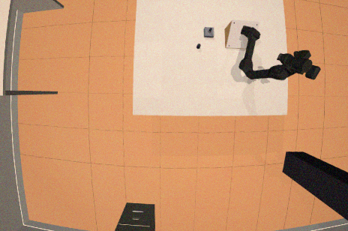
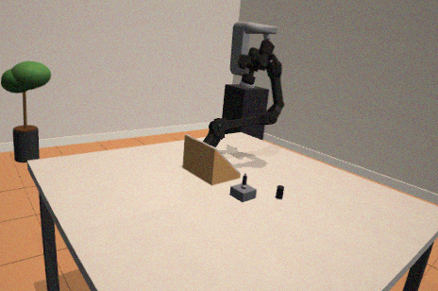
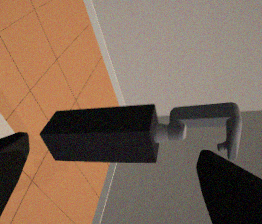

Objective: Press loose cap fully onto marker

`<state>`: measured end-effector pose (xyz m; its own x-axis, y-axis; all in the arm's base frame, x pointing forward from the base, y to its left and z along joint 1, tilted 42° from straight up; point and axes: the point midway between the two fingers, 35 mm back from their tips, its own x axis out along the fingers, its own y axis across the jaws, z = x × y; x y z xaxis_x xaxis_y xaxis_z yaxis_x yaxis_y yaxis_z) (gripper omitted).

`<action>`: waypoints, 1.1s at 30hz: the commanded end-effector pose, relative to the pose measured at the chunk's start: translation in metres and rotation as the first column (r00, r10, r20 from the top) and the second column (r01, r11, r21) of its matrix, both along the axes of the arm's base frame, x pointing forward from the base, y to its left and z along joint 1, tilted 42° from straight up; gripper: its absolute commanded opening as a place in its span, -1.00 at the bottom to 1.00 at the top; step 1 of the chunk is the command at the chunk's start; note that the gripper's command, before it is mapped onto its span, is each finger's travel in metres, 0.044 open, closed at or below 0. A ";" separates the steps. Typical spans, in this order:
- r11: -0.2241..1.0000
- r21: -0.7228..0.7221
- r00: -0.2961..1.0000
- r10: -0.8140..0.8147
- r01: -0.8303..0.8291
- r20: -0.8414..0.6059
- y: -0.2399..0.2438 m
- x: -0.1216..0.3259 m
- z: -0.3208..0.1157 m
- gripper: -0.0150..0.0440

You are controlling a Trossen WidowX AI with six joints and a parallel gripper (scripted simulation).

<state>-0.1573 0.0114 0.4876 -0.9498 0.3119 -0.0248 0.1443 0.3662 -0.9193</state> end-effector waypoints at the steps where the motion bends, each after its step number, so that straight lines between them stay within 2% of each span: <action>1: 1.000 0.000 1.000 0.010 -0.010 0.002 -0.002 -0.001 0.000 0.78; 6: 0.966 -0.009 0.965 0.257 -0.257 0.060 -0.066 -0.009 -0.012 0.33; 11: 0.858 -0.035 0.847 0.512 -0.513 0.145 -0.141 0.003 -0.032 0.32; 18: 0.606 -0.113 0.554 0.776 -0.787 0.302 -0.237 0.058 -0.076 0.32; 25: 0.330 -0.231 0.197 0.868 -0.915 0.456 -0.297 0.145 -0.124 0.32; 33: 0.075 -0.381 -0.187 0.774 -0.921 0.605 -0.313 0.261 -0.182 0.32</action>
